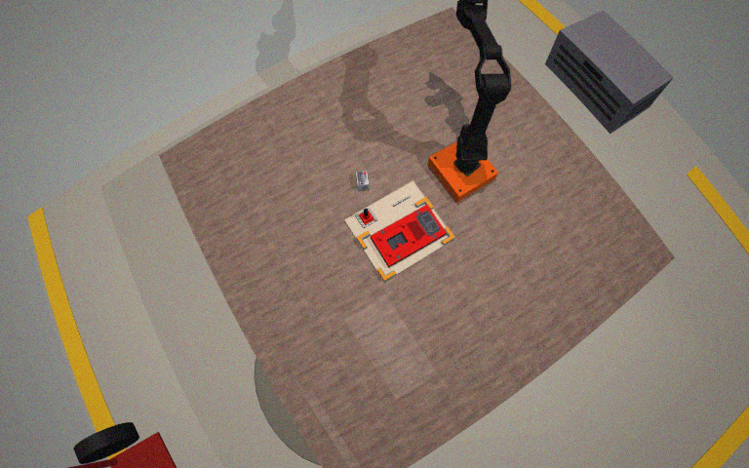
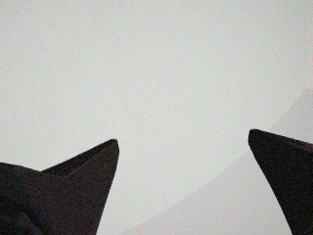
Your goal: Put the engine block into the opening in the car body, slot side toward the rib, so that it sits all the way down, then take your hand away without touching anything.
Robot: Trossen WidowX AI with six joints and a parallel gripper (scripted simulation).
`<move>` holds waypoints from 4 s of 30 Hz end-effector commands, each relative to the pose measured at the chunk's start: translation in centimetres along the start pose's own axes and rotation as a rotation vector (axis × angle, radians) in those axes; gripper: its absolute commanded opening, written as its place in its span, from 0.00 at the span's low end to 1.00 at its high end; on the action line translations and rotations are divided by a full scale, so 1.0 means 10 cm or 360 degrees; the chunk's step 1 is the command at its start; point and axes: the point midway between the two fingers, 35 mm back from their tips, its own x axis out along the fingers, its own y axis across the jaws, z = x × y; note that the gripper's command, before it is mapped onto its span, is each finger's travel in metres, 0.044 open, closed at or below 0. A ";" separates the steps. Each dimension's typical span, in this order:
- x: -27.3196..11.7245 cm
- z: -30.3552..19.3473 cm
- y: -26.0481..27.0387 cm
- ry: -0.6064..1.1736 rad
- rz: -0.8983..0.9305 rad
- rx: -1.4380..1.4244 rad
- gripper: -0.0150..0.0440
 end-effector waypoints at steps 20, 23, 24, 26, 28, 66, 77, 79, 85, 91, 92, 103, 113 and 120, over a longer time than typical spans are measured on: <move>-0.02 1.15 1.24 -0.0070 0.0663 0.0988 1.00; -0.07 1.32 1.39 -0.0052 0.0768 0.1112 1.00; -0.09 1.38 1.44 -0.0045 0.0804 0.1153 1.00; -0.14 1.49 1.54 -0.0027 0.0877 0.1234 1.00; -0.19 1.61 1.64 -0.0007 0.0950 0.1312 1.00; -2.12 3.52 2.95 0.1169 0.2240 0.2267 1.00; -3.08 3.87 3.08 0.1831 0.2409 0.2188 1.00; -3.26 3.91 3.08 0.1956 0.2413 0.2151 1.00; -3.81 3.94 3.06 0.2336 0.2348 0.2000 1.00; -4.32 3.89 2.99 0.2667 0.2186 0.1816 1.00; -4.41 3.88 2.97 0.2716 0.2150 0.1784 1.00; -5.01 3.71 2.77 0.2998 0.1818 0.1554 1.00; -5.17 3.64 3.07 0.2998 0.1818 0.1554 1.00; -5.25 3.63 3.20 0.2998 0.1818 0.1554 1.00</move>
